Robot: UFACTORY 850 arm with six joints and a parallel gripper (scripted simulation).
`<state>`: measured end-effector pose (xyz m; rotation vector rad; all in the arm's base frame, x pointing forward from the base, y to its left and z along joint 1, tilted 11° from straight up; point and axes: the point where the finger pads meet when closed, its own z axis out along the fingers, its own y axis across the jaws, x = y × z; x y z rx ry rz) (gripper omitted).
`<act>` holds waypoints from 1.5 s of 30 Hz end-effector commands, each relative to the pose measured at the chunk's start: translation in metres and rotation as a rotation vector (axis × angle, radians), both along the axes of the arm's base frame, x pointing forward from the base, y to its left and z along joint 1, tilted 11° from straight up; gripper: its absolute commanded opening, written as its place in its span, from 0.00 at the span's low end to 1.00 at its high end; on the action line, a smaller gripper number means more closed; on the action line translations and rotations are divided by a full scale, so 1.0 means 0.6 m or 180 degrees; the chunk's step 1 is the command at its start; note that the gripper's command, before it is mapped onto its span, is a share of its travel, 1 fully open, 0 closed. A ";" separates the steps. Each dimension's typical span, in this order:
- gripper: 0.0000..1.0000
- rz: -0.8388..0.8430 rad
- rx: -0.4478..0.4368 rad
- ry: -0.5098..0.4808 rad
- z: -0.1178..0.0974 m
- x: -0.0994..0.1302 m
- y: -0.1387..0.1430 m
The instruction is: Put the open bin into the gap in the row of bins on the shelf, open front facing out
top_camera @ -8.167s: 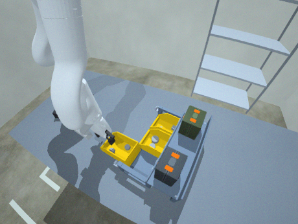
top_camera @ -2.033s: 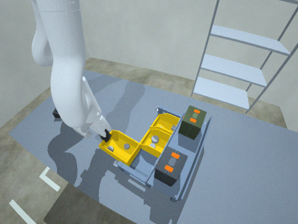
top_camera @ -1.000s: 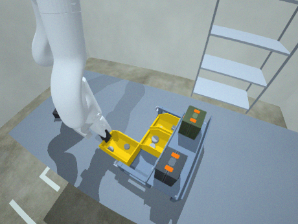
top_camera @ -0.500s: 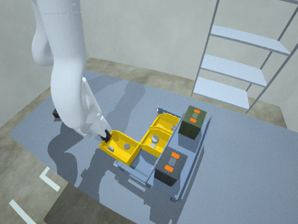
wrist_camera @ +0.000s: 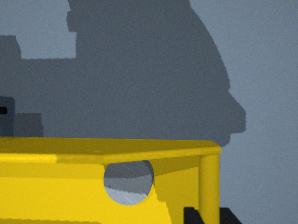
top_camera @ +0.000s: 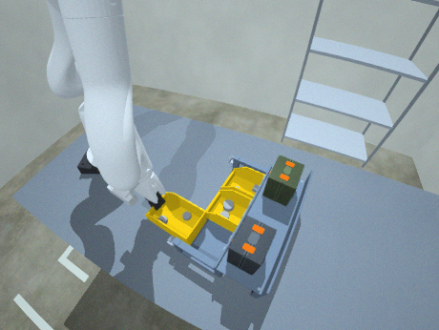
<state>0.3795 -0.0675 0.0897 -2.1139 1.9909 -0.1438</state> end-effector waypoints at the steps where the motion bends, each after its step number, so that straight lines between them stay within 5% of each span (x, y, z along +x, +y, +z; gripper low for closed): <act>1: 0.00 0.0005 0.0020 0.0026 0.001 0.001 0.000; 45: 0.00 0.0023 0.0005 0.0228 0.004 0.017 0.001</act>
